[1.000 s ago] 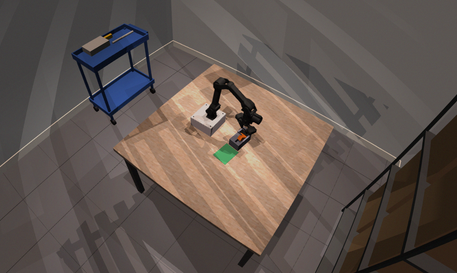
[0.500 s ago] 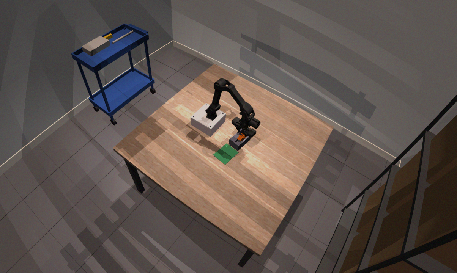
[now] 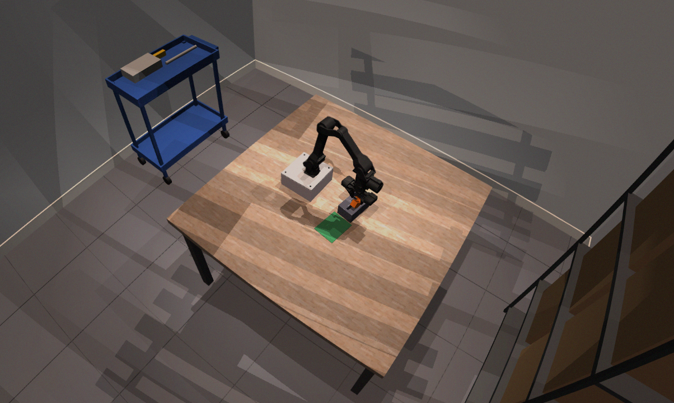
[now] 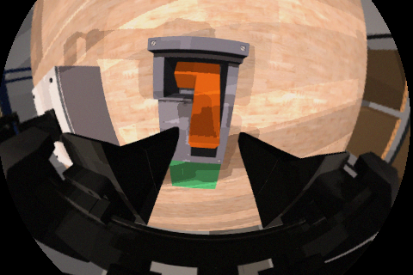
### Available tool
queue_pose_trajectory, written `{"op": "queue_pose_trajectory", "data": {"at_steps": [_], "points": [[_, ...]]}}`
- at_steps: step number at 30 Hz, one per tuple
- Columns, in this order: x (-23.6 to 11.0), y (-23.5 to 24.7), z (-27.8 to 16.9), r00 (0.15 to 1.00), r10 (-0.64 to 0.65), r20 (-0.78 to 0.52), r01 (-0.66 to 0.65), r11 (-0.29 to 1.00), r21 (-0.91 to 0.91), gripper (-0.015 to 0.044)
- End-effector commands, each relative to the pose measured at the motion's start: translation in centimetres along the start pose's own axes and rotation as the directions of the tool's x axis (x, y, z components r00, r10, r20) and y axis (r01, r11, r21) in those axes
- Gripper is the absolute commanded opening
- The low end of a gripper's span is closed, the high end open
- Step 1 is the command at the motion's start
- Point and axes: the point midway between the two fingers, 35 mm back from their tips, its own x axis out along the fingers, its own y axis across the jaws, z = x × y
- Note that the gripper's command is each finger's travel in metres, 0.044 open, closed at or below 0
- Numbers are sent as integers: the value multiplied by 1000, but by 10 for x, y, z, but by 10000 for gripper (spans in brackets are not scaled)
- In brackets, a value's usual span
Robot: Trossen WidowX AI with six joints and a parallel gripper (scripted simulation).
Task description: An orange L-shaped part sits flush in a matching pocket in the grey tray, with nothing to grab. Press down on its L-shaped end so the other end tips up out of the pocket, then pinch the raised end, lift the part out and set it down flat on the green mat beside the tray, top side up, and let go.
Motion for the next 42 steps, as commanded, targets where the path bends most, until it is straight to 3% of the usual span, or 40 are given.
{"op": "queue_pose_trajectory", "data": {"at_steps": [1, 18, 22, 33, 37, 42], "points": [[7, 1, -1, 1000, 2, -5, -2, 1000, -4, 280], [32, 2, -1, 1000, 2, -5, -2, 1000, -4, 280], [28, 1, 0, 1000, 1, 0, -1, 1000, 0, 175], [28, 1, 0, 1000, 1, 0, -1, 1000, 0, 102], [28, 1, 0, 1000, 1, 0, -1, 1000, 0, 0], [28, 1, 0, 1000, 1, 0, -1, 1000, 0, 0]]}}
